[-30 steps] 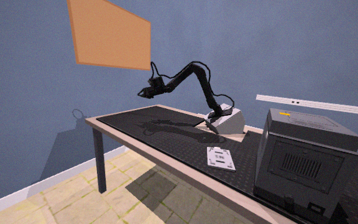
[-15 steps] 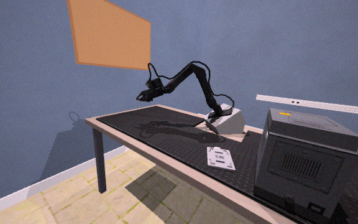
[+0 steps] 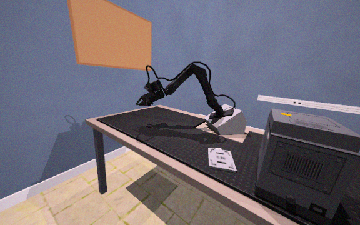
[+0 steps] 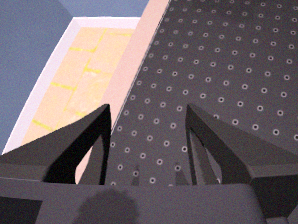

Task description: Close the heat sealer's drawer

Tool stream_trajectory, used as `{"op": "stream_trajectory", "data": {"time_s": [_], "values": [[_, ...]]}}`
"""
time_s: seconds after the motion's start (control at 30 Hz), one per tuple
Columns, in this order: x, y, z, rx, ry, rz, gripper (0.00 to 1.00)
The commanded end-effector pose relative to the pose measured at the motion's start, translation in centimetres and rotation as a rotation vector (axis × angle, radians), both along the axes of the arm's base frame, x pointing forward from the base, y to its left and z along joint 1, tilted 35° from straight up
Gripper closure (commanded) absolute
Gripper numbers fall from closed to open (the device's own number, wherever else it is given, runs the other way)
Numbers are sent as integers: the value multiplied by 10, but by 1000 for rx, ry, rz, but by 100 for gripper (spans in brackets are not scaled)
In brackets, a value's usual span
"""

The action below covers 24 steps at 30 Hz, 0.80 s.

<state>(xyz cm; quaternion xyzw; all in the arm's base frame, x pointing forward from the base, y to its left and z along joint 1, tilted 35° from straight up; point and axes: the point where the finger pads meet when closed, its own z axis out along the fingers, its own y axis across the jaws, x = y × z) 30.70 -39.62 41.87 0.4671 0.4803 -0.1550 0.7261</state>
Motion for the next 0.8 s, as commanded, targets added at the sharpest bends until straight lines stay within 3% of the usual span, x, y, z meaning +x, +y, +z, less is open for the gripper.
{"op": "stream_trajectory", "data": {"time_s": [0.0, 0.17, 0.33, 0.47, 0.5, 0.53, 0.7, 0.77], "values": [[8, 5, 15, -41, -19, -19, 55], [5, 14, 22, -23, 33, 56, 55], [34, 21, -3, 11, 65, 73, 55], [43, 33, 4, -16, 37, 72, 55], [45, 35, -4, -8, 45, 73, 55], [44, 42, 6, -7, 59, 98, 55], [48, 44, 1, 11, 109, 162, 55], [61, 53, -6, 18, 115, 172, 55]]}}
